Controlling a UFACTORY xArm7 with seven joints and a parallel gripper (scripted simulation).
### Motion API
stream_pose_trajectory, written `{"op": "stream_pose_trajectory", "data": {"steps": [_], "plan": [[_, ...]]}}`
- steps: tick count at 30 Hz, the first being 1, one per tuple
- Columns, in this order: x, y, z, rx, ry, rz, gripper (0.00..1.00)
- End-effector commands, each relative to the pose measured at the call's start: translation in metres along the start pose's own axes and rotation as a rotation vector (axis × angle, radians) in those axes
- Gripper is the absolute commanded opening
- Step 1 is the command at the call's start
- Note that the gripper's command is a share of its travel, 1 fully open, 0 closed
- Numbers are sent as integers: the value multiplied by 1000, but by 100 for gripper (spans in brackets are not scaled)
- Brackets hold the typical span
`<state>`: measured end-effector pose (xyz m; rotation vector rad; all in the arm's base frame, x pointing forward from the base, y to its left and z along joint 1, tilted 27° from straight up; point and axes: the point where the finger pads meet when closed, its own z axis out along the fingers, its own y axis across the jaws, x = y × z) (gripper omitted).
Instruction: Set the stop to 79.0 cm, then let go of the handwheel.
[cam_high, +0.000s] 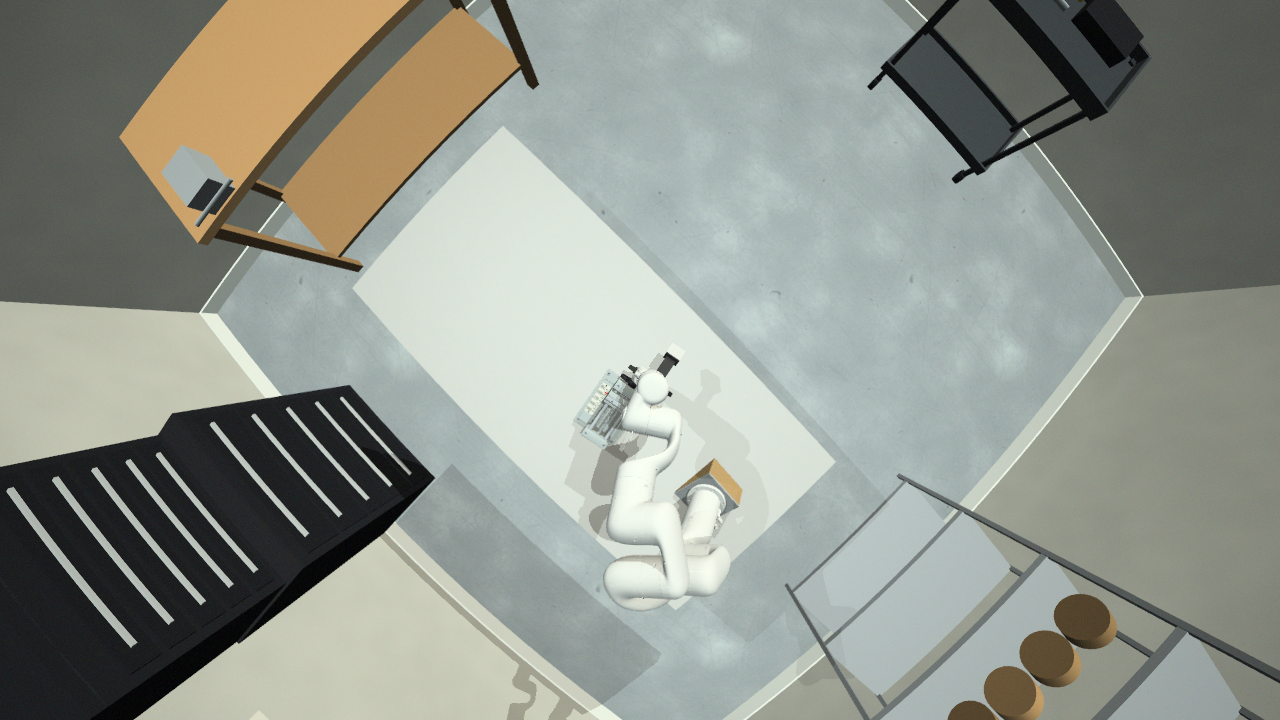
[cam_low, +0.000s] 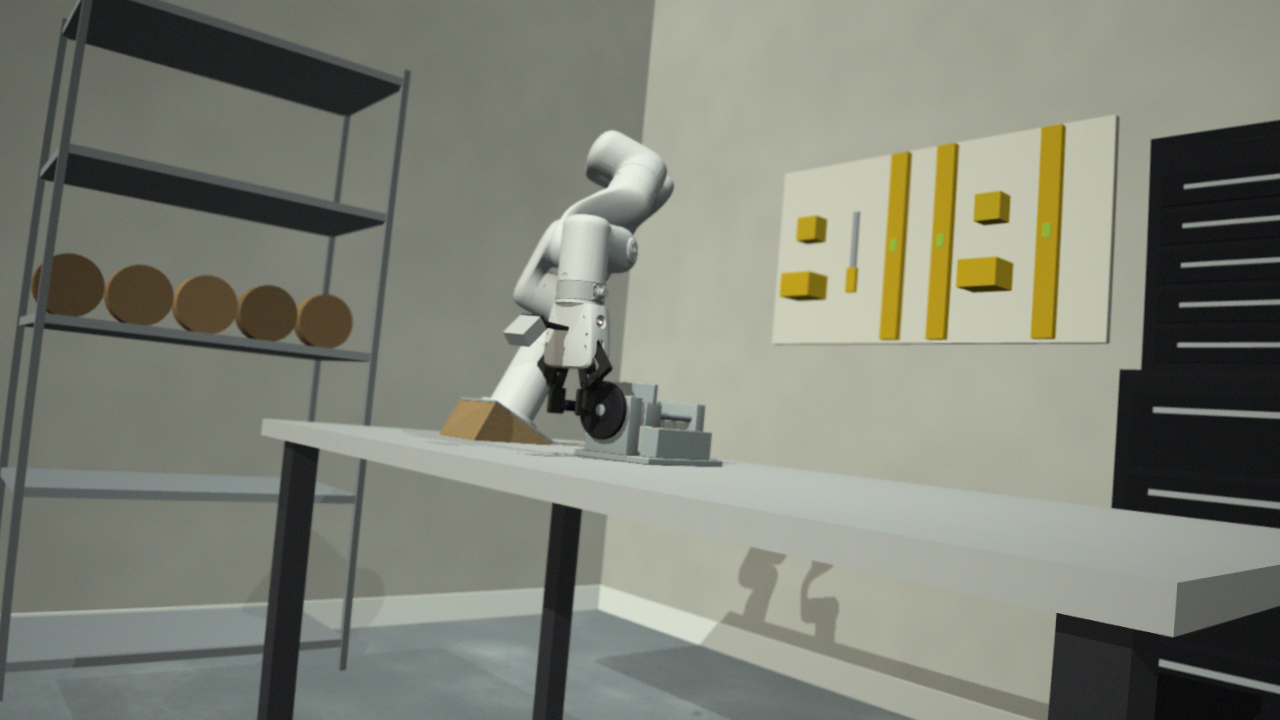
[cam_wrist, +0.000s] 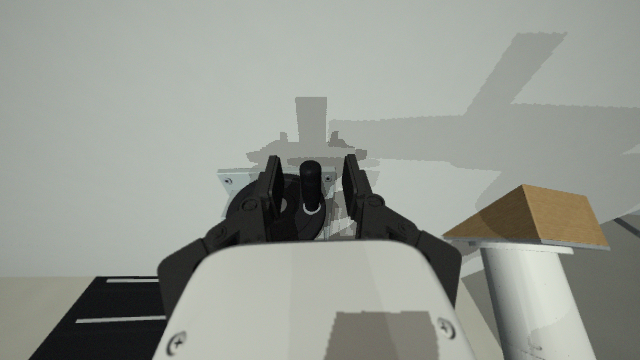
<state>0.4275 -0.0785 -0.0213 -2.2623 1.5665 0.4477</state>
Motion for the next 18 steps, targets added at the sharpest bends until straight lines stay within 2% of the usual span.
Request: {"op": "stream_pose_trajectory", "data": {"steps": [1,3,4,6,9,18], "plan": [[2,-1,-55,6,7,0,57],[2,-1,-55,6,7,0,57],[2,-1,-69,6,7,0,57],[2,-1,-69,6,7,0,57],[2,-1,-95,6,7,0,57],[2,-1,-97,6,7,0,57]]}}
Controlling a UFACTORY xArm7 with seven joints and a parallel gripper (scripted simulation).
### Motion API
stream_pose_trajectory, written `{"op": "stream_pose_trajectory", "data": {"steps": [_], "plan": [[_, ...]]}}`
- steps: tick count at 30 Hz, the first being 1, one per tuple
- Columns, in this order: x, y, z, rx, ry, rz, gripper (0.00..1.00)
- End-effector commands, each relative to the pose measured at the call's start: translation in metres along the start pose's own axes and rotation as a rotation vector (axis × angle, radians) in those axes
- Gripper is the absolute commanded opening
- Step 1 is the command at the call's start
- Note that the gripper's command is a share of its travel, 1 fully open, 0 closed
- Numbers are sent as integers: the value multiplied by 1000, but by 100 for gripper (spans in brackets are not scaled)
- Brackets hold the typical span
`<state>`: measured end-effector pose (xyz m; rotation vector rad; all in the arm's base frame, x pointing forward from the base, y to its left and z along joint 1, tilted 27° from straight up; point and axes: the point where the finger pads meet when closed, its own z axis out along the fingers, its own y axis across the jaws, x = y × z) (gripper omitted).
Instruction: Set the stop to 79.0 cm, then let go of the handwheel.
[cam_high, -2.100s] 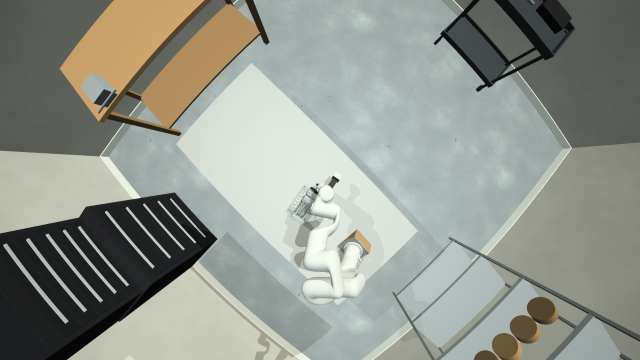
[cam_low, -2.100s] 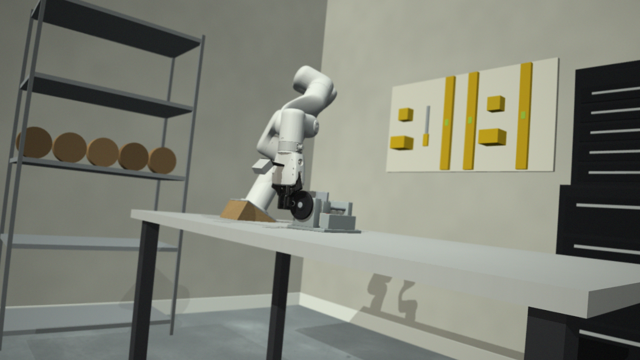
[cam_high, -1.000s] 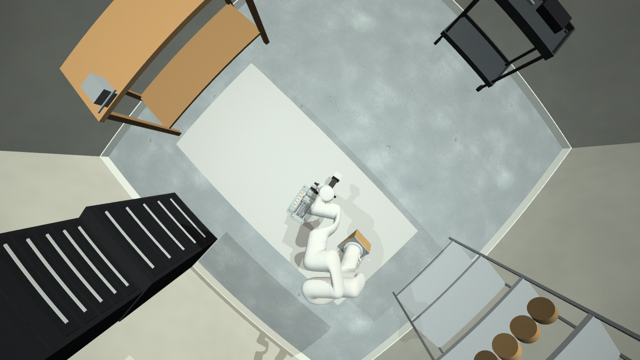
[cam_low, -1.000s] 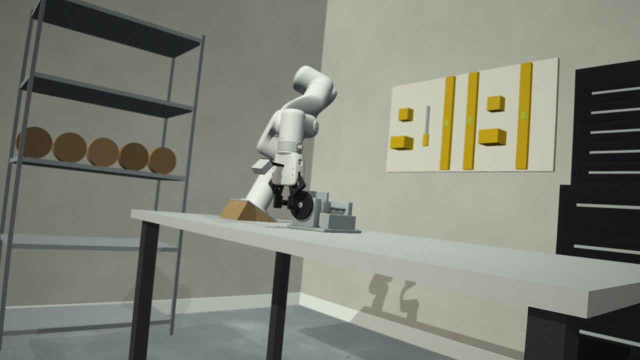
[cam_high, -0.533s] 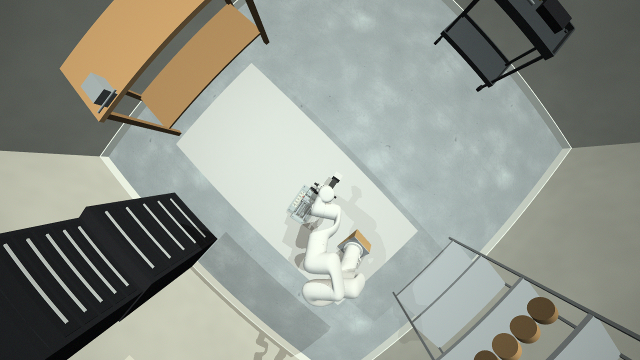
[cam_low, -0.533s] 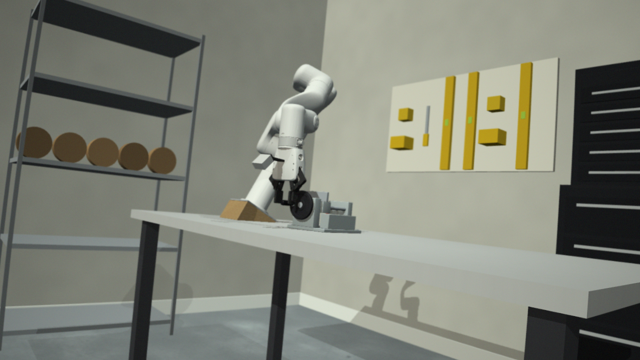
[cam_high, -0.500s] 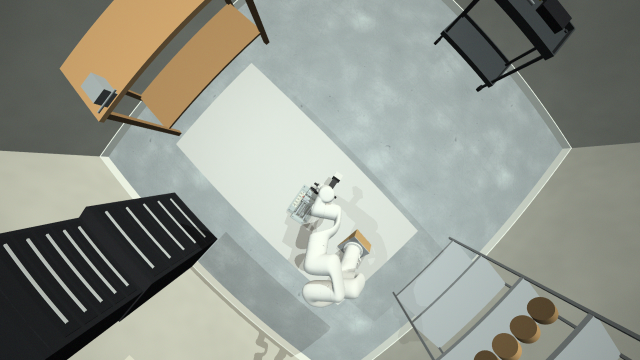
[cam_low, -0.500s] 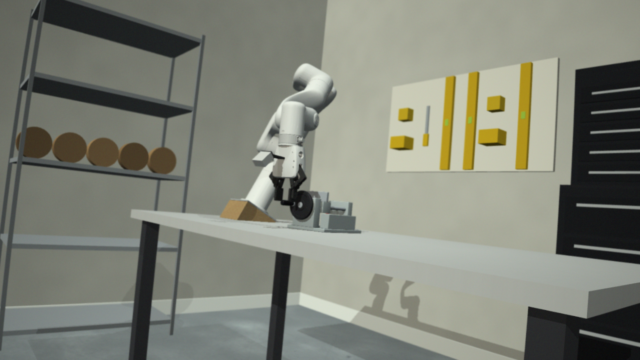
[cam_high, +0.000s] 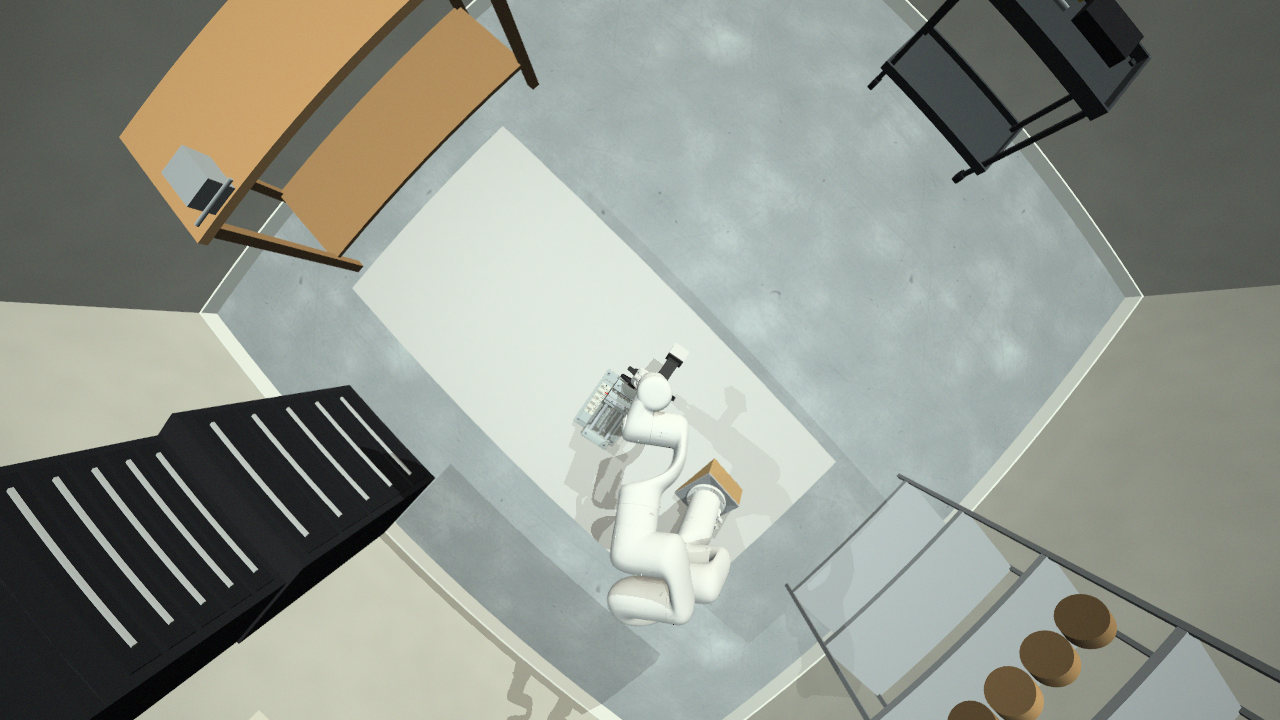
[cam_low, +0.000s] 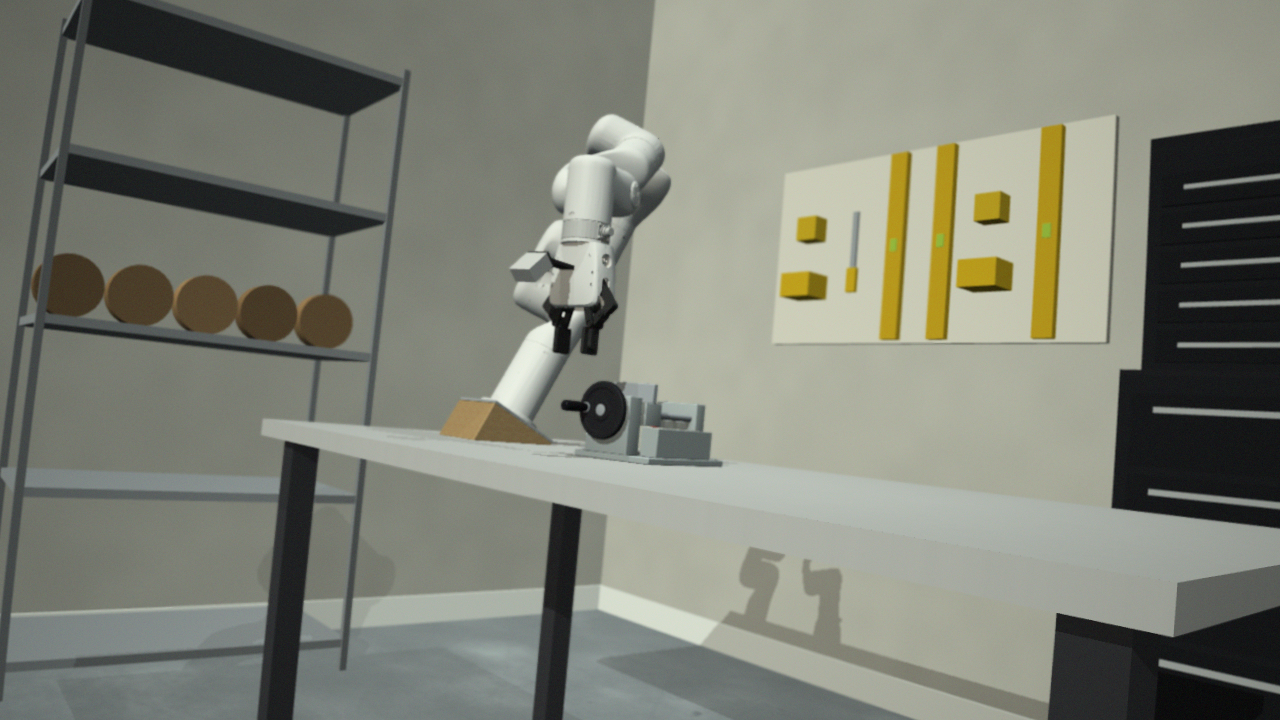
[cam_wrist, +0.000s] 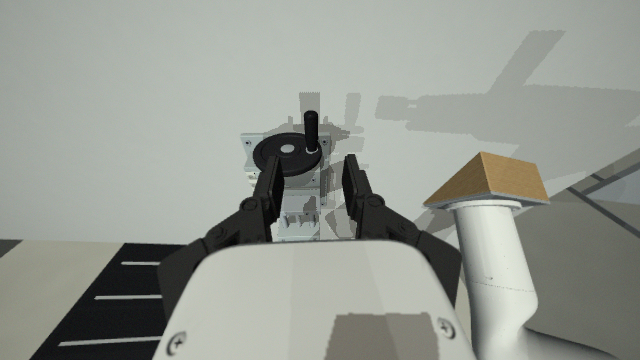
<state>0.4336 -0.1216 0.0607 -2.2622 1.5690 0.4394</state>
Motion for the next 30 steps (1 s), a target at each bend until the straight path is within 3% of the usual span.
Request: {"op": "stream_pose_trajectory", "data": {"steps": [1,9,14,16,20,30], "plan": [[1,-1,-5,2,2,0,57],[-1,-3,-5,2,2,0,57],[-23,-55,-5,2,2,0,57],[-23,-55,-5,2,2,0,57],[-38,-92,-5,2,2,0,57],[-44,-106,-2,2,2,0,57]]}}
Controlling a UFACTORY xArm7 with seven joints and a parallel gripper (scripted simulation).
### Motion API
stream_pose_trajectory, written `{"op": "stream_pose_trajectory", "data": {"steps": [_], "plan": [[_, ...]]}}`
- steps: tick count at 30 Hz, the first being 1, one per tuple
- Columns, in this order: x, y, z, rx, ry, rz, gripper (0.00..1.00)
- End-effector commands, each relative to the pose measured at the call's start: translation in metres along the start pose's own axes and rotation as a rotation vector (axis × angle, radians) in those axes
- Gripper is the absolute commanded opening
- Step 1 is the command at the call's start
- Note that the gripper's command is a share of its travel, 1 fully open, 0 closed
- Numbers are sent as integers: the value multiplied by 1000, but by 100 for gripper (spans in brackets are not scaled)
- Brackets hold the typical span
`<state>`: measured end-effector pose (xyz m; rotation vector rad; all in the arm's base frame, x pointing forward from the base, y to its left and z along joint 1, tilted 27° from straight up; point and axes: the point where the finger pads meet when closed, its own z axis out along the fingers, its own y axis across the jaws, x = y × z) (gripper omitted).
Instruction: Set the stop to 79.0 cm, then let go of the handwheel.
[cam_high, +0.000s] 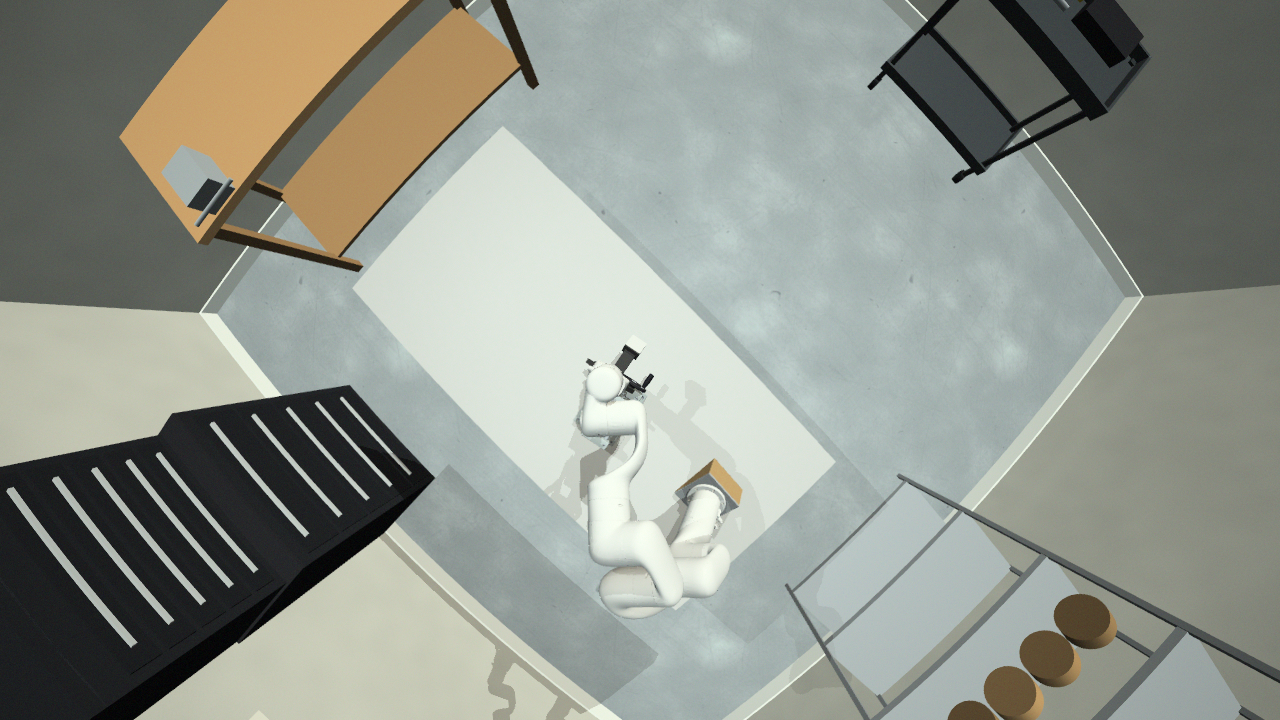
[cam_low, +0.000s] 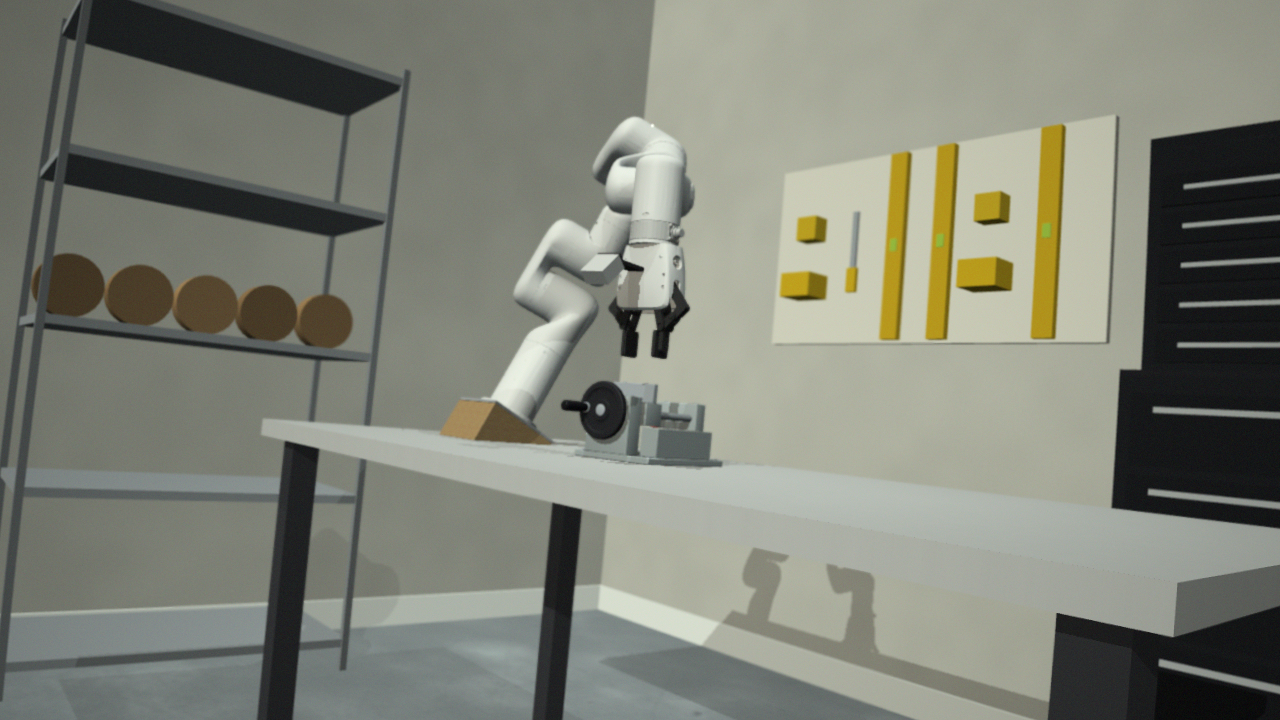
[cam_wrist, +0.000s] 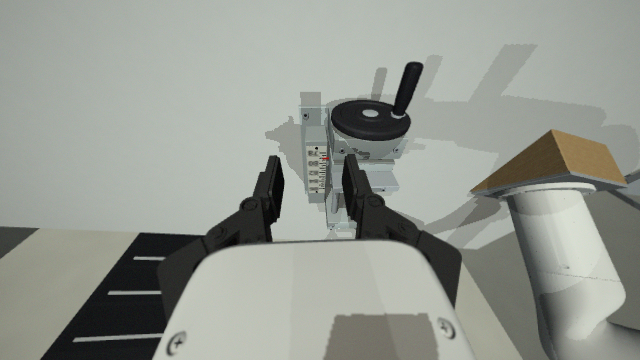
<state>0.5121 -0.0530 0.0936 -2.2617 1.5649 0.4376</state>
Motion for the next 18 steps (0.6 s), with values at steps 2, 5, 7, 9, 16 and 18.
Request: {"op": "stream_pose_trajectory", "data": {"steps": [2,5,7,9,16,18], "plan": [[1,-6,3,0,3,3,57],[1,-6,4,0,3,3,57],[1,-6,4,0,3,3,57],[1,-6,4,0,3,3,57],[1,-6,4,0,3,3,57],[1,-6,4,0,3,3,57]]}}
